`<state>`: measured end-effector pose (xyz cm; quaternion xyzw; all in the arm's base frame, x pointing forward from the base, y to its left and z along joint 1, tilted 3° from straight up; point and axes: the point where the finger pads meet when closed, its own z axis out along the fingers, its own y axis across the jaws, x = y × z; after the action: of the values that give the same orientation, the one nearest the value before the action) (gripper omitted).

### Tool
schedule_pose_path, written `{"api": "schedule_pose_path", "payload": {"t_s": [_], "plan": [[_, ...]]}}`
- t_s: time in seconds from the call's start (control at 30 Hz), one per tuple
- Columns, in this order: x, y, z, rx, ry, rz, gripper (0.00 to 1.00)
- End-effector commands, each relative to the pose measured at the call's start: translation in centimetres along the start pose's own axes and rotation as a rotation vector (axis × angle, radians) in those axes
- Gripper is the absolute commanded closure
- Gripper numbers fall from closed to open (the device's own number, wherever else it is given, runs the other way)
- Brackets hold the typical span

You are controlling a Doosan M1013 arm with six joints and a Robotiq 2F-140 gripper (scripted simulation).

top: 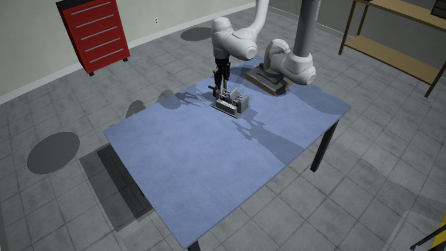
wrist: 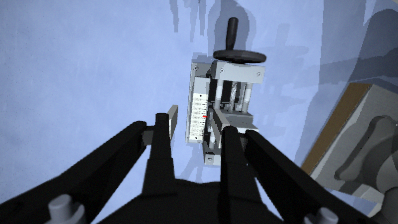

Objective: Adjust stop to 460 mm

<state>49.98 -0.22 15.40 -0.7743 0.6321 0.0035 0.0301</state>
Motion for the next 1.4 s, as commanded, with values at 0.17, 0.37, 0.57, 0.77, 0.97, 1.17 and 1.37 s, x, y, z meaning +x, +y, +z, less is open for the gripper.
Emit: {"api": "schedule_pose_path", "payload": {"t_s": [0.17,0.37,0.57,0.77,0.97,1.17,1.37], "plan": [[0.0,0.0,0.0,0.0,0.0,0.0,0.67],[0.0,0.0,0.0,0.0,0.0,0.0,0.67],[0.0,0.0,0.0,0.0,0.0,0.0,0.67],[0.0,0.0,0.0,0.0,0.0,0.0,0.67],[0.0,0.0,0.0,0.0,0.0,0.0,0.67],[0.0,0.0,0.0,0.0,0.0,0.0,0.67],[1.5,0.6,0.0,0.0,0.0,0.0,0.67]]}}
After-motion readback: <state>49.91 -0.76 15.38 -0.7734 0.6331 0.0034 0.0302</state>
